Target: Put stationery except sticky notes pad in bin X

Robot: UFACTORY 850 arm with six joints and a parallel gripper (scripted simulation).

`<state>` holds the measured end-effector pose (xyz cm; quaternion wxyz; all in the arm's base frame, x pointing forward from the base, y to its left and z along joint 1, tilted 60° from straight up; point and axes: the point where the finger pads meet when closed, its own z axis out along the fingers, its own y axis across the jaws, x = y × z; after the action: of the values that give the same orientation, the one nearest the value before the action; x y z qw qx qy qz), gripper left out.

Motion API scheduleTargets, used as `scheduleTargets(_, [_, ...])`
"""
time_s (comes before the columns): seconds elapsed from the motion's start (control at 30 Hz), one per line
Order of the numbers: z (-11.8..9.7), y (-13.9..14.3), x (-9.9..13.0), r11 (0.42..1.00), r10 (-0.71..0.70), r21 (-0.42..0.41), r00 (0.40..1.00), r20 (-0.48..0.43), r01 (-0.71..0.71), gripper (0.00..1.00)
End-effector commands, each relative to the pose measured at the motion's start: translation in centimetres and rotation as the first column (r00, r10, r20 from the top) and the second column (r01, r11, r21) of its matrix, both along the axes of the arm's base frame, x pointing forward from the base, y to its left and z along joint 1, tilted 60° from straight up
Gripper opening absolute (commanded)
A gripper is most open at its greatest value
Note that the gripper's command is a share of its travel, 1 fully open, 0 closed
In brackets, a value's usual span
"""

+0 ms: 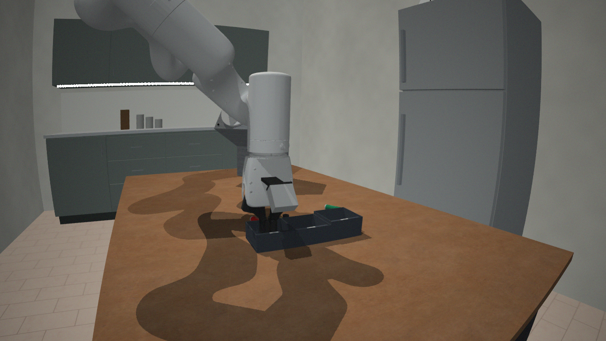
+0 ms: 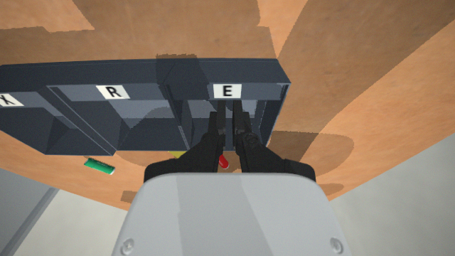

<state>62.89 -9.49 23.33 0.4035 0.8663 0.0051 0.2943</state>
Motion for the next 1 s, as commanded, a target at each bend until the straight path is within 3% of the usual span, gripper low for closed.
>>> scheduleTargets(0.0, [0.2, 0.2, -0.1, 1.000, 0.001, 0.000, 1.000, 0.001, -0.001, 0.07])
scheduleTargets(0.97, [2.5, 3.5, -2.5, 1.000, 0.001, 0.000, 1.000, 0.001, -0.001, 0.07])
